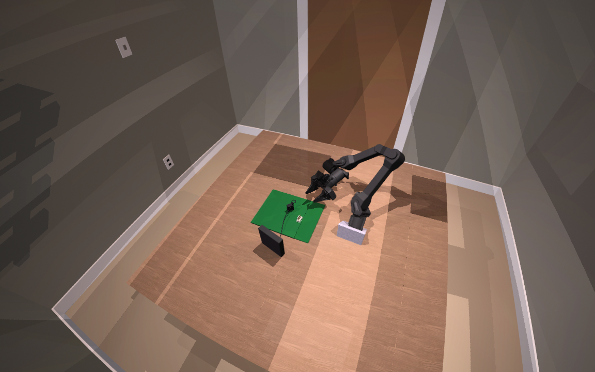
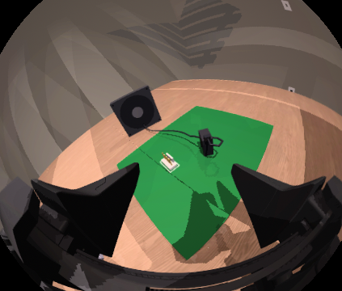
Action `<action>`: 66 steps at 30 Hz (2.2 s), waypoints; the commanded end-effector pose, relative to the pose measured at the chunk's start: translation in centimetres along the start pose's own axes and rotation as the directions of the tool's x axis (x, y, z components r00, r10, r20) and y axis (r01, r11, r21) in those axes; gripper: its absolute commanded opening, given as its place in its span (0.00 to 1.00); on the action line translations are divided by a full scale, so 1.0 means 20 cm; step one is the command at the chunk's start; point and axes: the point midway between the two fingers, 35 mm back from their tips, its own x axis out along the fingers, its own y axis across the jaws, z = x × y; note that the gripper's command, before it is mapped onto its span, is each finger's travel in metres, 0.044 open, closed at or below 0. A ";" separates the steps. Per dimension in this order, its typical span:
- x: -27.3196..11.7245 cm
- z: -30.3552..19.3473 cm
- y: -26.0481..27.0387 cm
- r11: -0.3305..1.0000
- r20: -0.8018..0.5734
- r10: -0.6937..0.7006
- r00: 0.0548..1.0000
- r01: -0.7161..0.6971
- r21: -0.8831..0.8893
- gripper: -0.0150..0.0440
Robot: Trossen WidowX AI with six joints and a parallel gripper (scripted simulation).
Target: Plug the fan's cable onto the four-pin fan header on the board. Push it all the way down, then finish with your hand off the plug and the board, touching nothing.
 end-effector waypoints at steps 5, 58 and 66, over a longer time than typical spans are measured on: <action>0.04 0.01 0.02 0.991 -0.155 0.088 0.984 -0.071 0.116 1.00; 0.00 0.24 0.04 0.948 -0.884 -0.150 0.442 0.317 -0.003 1.00; -0.01 0.34 0.02 0.909 -0.884 -0.290 0.367 0.395 -0.134 1.00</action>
